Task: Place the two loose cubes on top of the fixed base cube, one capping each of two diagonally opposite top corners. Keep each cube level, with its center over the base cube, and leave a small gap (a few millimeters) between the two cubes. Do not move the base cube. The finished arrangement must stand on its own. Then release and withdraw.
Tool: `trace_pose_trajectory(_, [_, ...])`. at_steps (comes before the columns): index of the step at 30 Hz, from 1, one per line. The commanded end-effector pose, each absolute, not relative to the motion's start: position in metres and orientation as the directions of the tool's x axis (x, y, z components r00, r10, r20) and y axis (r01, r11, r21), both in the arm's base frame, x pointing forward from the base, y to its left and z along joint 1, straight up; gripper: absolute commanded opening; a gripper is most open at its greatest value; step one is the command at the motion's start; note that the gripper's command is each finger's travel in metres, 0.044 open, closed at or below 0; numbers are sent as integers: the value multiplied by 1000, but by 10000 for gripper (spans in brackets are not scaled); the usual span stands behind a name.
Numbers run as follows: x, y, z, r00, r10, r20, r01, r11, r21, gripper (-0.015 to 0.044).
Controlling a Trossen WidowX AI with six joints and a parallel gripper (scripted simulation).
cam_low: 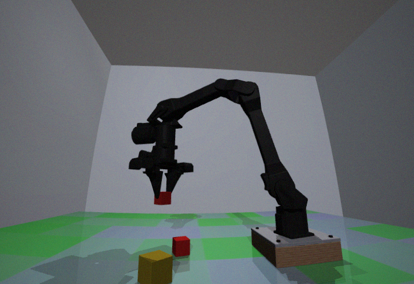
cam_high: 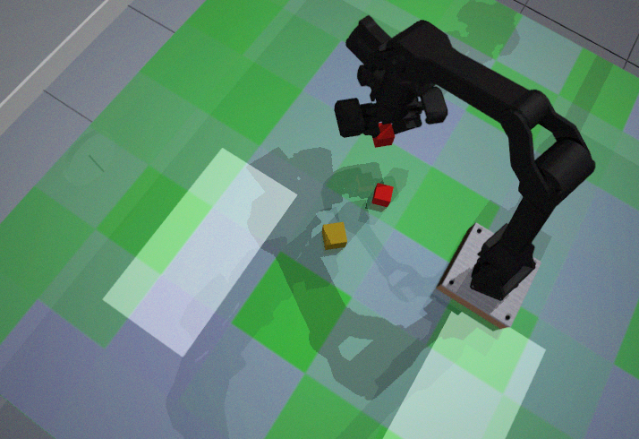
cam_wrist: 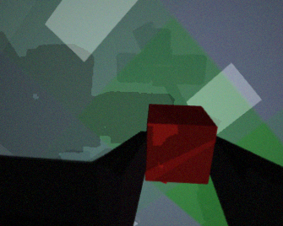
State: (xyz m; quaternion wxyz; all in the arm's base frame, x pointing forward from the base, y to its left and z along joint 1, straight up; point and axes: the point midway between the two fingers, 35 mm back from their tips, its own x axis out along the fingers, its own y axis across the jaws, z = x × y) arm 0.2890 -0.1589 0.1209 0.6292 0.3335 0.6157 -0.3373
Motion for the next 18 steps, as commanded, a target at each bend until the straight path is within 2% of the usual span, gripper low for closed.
trace_pose_trajectory(1, [292,-145,120,21,-6,-1000,800,599,13,105])
trace_pose_trajectory(18, [299,-101,112,19,5,-1000,684,730,16,105])
